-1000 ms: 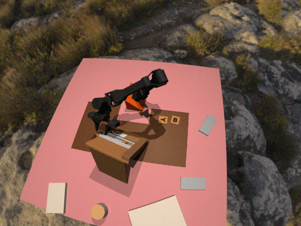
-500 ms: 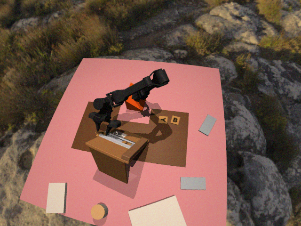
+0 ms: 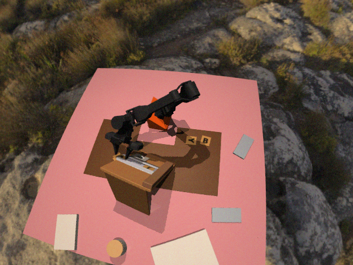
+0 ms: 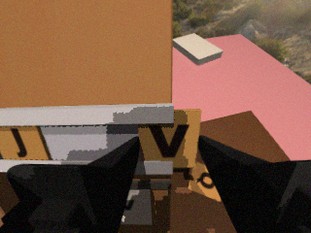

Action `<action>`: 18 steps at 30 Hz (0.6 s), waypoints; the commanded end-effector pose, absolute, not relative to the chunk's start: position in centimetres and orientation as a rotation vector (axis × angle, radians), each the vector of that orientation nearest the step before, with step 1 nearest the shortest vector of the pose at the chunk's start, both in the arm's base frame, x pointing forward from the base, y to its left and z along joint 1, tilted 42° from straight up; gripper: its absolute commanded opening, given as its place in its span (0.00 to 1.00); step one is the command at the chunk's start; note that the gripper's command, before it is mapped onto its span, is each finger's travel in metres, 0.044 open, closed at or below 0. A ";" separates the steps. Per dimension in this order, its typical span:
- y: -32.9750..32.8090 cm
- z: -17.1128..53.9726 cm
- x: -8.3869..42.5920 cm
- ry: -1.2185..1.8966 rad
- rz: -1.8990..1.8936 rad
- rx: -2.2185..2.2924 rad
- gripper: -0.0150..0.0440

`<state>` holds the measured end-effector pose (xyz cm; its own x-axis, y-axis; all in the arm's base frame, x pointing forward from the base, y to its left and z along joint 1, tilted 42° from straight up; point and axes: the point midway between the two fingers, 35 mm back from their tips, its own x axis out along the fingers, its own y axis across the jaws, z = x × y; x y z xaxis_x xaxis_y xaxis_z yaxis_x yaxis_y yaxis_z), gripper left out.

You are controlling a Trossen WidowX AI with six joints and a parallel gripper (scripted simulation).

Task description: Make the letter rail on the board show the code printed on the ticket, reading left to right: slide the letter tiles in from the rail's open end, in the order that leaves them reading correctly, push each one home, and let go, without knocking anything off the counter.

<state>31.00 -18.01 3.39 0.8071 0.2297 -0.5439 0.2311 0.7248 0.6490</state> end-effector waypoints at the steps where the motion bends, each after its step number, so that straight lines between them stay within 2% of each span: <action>1: -17.9 3.6 31.1 0.648 -0.006 0.773 0.25; 18: -17.2 4.1 31.3 0.648 -0.006 0.774 0.25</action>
